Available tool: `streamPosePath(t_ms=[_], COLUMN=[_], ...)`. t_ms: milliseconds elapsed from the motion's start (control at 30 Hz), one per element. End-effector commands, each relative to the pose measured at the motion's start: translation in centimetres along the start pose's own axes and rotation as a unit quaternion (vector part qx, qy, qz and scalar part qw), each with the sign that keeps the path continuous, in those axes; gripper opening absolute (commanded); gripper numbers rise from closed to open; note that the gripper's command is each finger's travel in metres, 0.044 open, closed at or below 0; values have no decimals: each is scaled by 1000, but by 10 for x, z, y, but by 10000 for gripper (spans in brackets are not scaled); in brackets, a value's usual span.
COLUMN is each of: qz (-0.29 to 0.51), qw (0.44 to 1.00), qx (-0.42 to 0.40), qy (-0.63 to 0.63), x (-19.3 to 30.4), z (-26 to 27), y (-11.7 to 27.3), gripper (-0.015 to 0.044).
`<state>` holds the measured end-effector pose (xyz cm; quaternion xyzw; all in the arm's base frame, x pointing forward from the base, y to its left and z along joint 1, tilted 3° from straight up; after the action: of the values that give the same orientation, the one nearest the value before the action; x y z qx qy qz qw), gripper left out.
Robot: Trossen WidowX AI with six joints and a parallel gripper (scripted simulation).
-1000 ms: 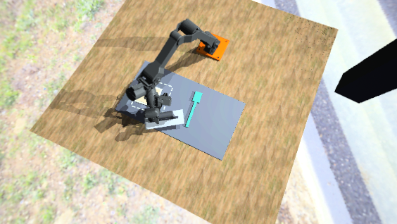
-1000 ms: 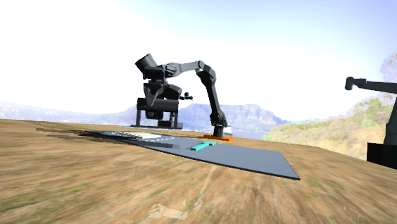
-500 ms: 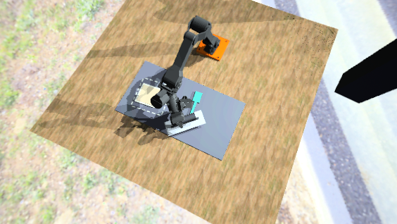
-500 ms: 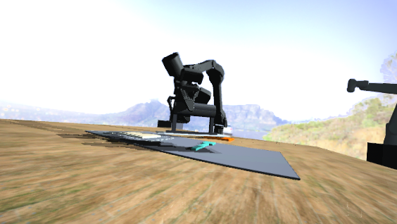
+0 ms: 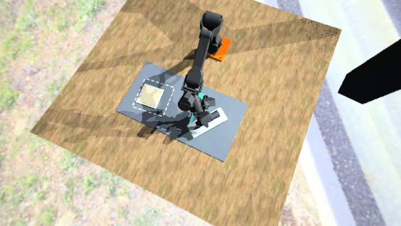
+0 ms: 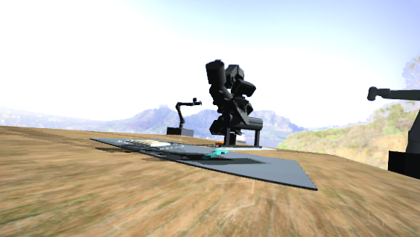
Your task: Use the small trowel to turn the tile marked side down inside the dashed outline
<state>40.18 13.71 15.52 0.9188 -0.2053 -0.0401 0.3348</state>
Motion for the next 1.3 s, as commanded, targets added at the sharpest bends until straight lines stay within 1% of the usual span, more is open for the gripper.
streamPosePath(t_ms=[0, 300, 700, 1267], qz=[-11, -48, -48, -48], qw=[1000, 997, 997, 997], qx=[11, 17, 17, 17], qy=[20, 53, 54, 54], x=[-23, -73, -74, -76], z=[-13, -22, -21, -1], y=[-2, -15, -16, -34], gripper=[0, 0, 0, 0])
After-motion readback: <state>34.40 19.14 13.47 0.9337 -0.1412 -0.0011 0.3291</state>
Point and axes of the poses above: the point midway between the two fingers, 35 mm back from their tips, its own y axis back along the fingers, its own z axis across the jaws, x = y × z, the point moved 8 cm from there along y, back along the fingers, and after that the axes turned 8 degrees about y, right-handed, at the moved point
